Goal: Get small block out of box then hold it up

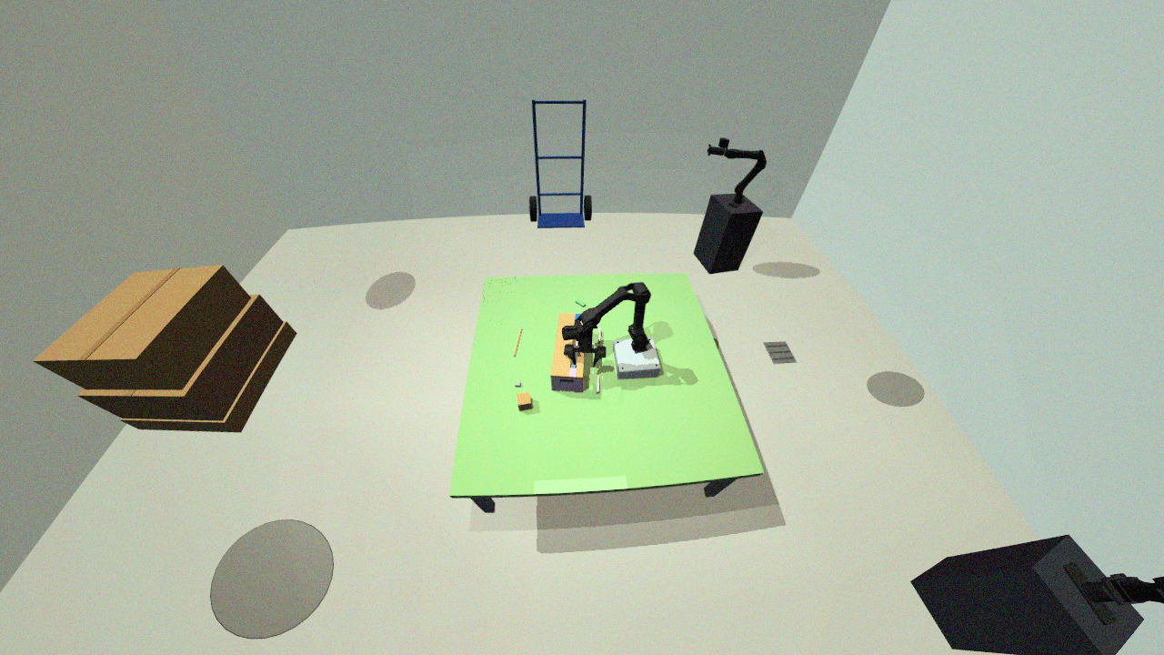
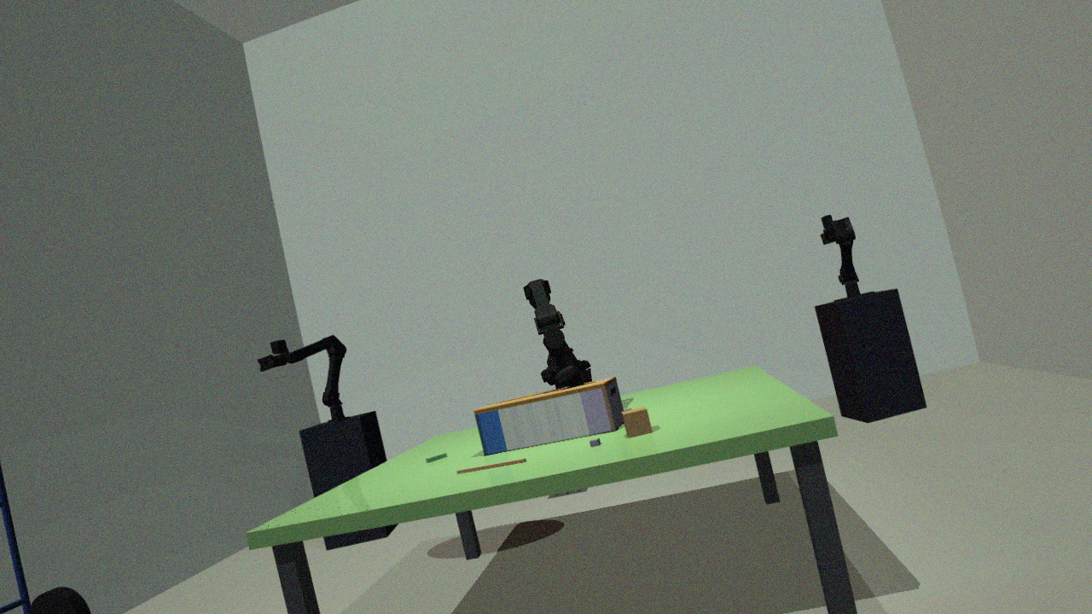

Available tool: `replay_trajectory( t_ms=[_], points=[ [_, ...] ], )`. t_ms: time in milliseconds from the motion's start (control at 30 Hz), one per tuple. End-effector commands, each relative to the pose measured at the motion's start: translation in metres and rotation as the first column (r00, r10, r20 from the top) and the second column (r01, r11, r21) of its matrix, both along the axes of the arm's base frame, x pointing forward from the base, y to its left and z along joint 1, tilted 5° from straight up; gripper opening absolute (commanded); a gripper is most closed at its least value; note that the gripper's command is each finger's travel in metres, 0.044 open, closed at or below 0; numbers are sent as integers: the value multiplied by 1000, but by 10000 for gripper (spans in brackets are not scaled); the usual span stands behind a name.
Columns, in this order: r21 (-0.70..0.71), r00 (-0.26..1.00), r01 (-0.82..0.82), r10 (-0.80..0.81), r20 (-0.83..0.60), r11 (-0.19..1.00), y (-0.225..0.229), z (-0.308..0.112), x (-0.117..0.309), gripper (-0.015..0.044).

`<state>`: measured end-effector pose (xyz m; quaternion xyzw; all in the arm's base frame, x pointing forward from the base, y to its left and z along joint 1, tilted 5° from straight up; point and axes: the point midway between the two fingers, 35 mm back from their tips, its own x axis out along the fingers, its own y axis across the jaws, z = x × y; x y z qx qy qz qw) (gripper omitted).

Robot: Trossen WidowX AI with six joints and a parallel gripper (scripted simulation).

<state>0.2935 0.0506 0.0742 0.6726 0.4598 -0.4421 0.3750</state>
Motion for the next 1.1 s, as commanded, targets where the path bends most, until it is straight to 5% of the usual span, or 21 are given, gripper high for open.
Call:
replay_trajectory(
  t_ms=[0,600,867,1067],
  points=[
    [-4,1000,2,-2,5,1000,4,0,3,400],
    [-2,1000,2,-2,5,1000,22,0,8,400],
    [2,1000,0,0,-1,1000,21,59,1,400],
    [4,1000,-3,3,10,1000,22,57,3,400]
  ],
)
